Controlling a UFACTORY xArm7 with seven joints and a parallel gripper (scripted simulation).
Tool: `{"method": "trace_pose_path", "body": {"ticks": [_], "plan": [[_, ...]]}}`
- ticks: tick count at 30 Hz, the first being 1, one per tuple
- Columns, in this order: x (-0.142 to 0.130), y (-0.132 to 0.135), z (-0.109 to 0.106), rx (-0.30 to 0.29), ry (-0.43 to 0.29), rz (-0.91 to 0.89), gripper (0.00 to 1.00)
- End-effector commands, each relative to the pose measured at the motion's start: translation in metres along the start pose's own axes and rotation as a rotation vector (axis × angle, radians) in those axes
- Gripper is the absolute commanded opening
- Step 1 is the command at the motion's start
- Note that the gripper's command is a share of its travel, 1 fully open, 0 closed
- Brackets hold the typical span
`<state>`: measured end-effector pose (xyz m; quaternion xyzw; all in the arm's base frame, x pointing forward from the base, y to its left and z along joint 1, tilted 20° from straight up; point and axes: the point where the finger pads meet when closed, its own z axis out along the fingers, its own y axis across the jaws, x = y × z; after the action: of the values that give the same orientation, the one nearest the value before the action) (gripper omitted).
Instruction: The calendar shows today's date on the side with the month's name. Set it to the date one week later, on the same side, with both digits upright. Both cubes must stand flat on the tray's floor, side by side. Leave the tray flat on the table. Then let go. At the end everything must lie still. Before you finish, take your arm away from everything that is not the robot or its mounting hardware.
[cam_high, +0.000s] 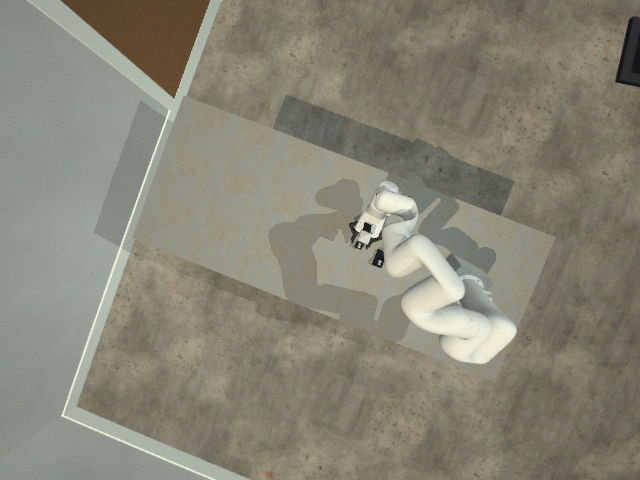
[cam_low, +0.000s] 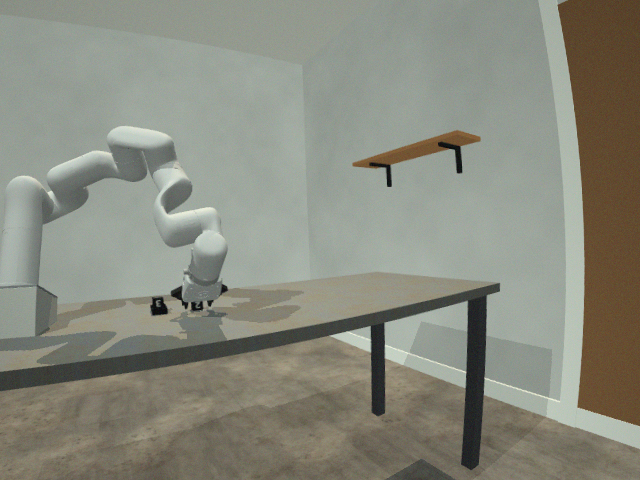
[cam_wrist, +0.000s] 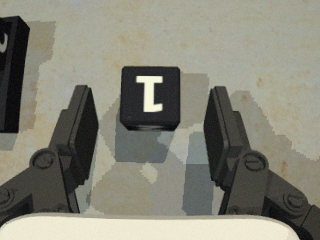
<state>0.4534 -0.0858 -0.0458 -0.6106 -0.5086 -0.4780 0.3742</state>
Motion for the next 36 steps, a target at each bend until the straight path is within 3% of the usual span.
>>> {"method": "trace_pose_path", "body": {"ticks": [1, 10, 36], "plan": [[0.001, 0.001, -0.002, -0.002, -0.002, -0.003, 0.69], [0.006, 0.001, -0.006, -0.002, -0.002, -0.003, 0.69], [0.055, 0.001, -0.04, -0.002, -0.002, -0.003, 0.69]]}}
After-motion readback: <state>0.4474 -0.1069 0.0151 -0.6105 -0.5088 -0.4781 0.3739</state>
